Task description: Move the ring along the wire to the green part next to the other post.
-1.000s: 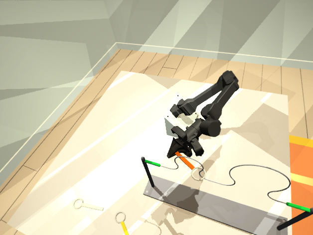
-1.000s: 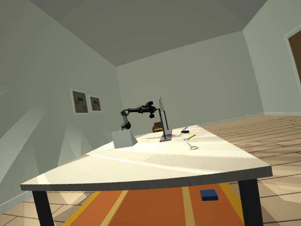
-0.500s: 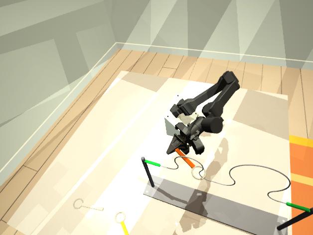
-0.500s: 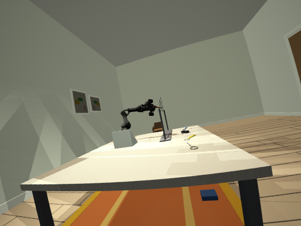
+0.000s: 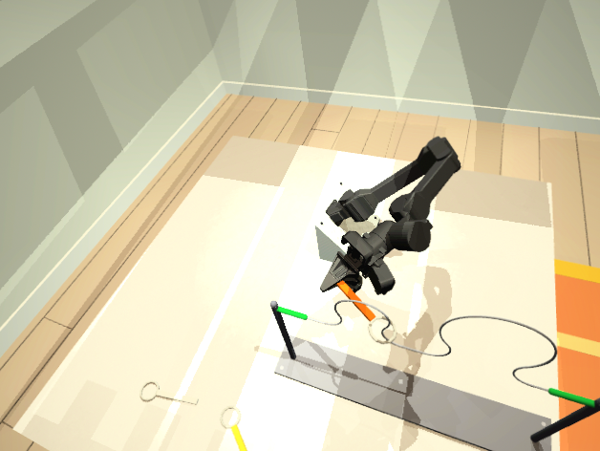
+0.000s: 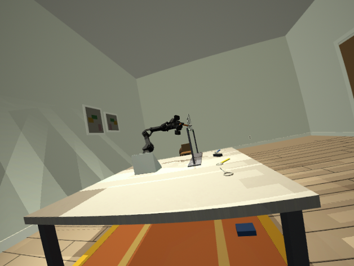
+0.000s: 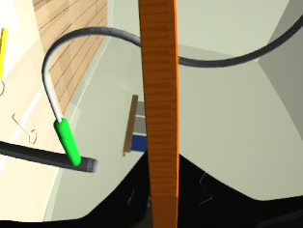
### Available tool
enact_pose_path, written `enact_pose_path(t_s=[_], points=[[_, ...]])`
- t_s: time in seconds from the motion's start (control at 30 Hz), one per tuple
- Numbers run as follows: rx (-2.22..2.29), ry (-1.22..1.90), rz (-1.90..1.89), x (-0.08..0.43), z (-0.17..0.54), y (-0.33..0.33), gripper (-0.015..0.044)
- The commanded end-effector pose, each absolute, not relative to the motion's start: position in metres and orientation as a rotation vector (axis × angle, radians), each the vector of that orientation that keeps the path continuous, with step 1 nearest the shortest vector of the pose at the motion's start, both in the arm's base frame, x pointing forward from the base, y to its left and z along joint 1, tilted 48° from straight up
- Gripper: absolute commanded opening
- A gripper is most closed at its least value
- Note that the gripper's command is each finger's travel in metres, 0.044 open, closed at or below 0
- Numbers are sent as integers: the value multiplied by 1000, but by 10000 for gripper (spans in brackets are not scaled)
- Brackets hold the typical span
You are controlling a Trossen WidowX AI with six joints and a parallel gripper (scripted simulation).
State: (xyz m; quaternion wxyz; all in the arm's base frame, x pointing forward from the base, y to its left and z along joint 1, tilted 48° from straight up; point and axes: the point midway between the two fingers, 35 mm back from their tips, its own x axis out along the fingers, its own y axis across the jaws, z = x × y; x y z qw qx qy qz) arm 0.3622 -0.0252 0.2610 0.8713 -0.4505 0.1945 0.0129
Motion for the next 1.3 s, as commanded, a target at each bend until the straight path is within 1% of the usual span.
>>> enact_pose_path(t_s=[0.0, 0.6, 1.27], points=[[-967, 398, 8, 363, 270, -30, -150], [-949, 400, 14, 363, 279, -33, -150], [-713, 425, 90, 362, 270, -25, -150]])
